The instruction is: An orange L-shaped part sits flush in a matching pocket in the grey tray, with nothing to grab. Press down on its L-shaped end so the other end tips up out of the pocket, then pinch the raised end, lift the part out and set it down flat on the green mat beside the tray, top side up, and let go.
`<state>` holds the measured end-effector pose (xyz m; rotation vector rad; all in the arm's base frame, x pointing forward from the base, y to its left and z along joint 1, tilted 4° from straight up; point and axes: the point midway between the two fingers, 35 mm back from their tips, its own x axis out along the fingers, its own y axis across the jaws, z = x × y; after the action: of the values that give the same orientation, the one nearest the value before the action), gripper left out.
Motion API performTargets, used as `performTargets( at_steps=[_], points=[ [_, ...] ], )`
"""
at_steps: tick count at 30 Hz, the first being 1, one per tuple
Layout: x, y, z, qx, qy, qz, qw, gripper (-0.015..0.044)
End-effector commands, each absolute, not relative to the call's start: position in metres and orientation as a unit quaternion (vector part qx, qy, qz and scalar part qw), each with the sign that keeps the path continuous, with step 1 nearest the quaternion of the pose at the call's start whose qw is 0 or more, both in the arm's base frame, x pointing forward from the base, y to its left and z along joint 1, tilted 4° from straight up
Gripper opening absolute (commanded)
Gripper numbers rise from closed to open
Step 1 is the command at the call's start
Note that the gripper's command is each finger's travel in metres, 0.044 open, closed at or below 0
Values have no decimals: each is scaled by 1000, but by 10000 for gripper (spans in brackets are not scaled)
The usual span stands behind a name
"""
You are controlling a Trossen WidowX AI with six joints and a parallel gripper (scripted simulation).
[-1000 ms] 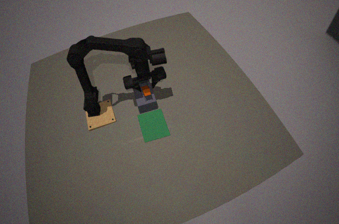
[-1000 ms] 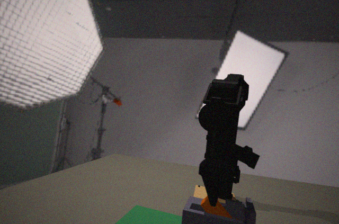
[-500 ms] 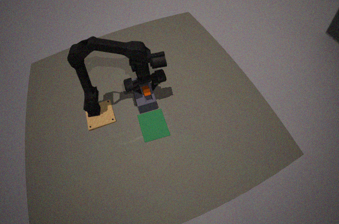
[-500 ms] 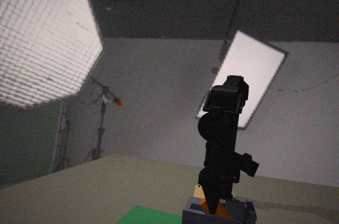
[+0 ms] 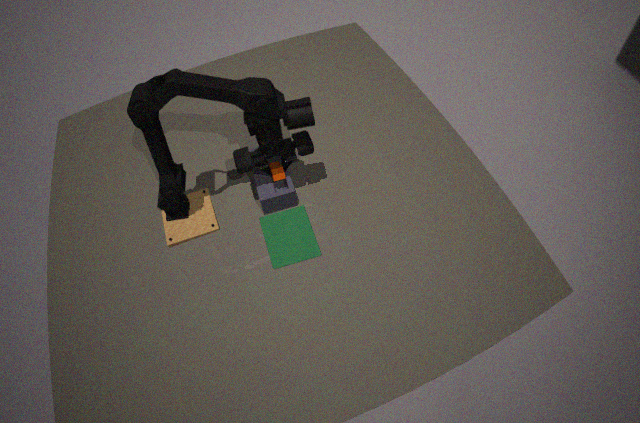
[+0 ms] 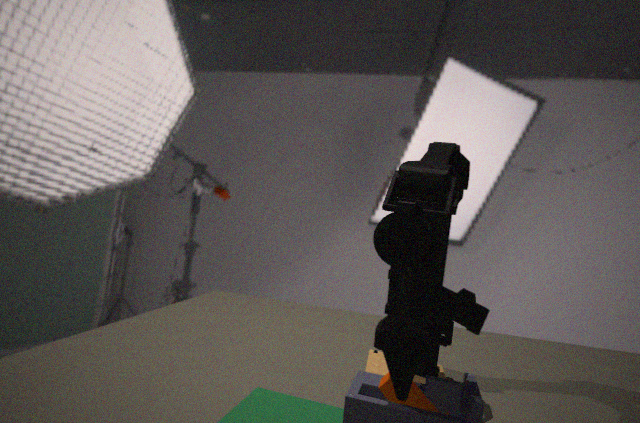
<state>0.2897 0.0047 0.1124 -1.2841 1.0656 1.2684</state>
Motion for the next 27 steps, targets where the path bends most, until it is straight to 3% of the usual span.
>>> performTargets(
  at_steps=[1,27],
  points=[
    [290,5,113,-531,440,524,500,3],
    [287,3,142,-528,442,526,500,0]
  ],
)
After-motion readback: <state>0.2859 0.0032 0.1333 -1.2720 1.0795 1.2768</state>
